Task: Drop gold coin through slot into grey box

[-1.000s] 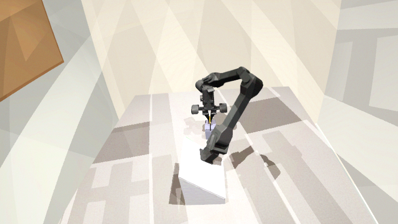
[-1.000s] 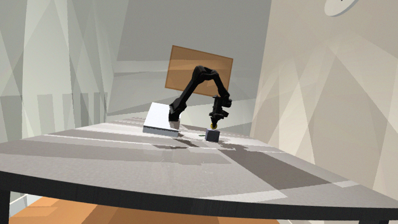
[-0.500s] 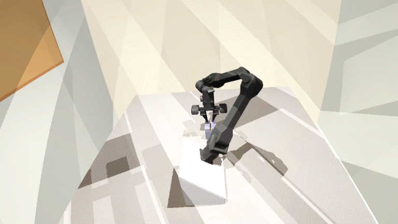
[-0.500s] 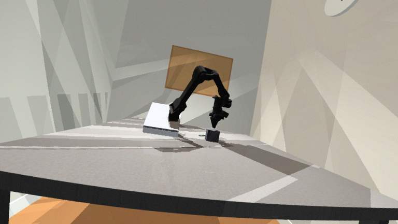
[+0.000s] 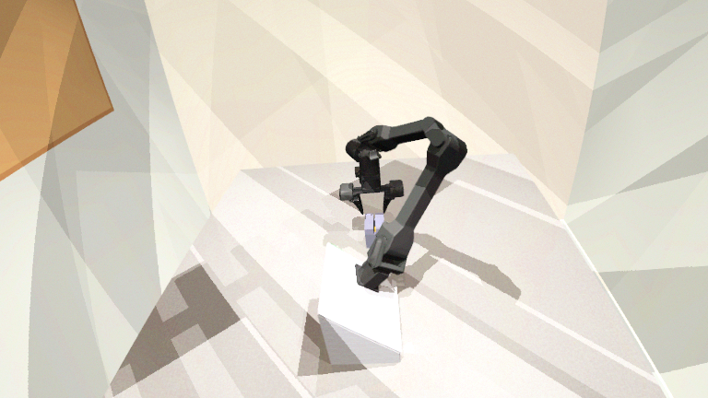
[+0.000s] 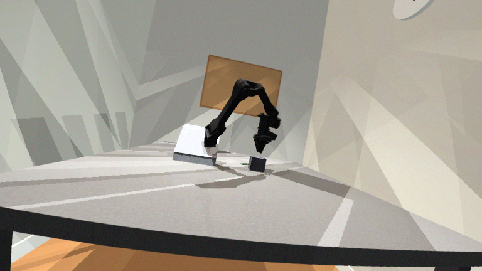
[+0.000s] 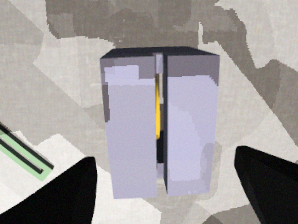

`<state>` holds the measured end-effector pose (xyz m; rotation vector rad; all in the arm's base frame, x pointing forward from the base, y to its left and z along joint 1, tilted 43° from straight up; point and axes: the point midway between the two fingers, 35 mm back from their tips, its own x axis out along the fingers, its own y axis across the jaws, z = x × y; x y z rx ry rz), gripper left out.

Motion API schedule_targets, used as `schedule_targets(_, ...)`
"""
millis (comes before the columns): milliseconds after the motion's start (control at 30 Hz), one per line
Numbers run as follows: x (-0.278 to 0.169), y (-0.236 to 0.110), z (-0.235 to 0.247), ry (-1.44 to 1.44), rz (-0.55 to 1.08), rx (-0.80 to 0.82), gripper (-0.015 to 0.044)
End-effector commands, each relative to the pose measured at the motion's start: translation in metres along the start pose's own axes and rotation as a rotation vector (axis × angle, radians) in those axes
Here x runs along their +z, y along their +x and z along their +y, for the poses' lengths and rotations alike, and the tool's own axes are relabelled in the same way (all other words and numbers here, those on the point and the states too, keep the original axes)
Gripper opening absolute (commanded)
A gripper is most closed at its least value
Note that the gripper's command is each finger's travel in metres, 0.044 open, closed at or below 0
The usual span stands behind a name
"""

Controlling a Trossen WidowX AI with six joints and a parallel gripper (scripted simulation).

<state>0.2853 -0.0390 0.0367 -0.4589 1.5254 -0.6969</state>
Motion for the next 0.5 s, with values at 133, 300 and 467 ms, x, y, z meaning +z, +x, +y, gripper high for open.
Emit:
schedule_targets(133, -0.003, -0.046, -0.002, 0.001, 0.002, -0.002, 0.044)
schedule_targets(300, -0.003, -0.046, -0.002, 0.001, 0.002, -0.002, 0.044)
schedule_targets(467, -0.003, -0.046, -0.002, 0.001, 0.002, -0.002, 0.044)
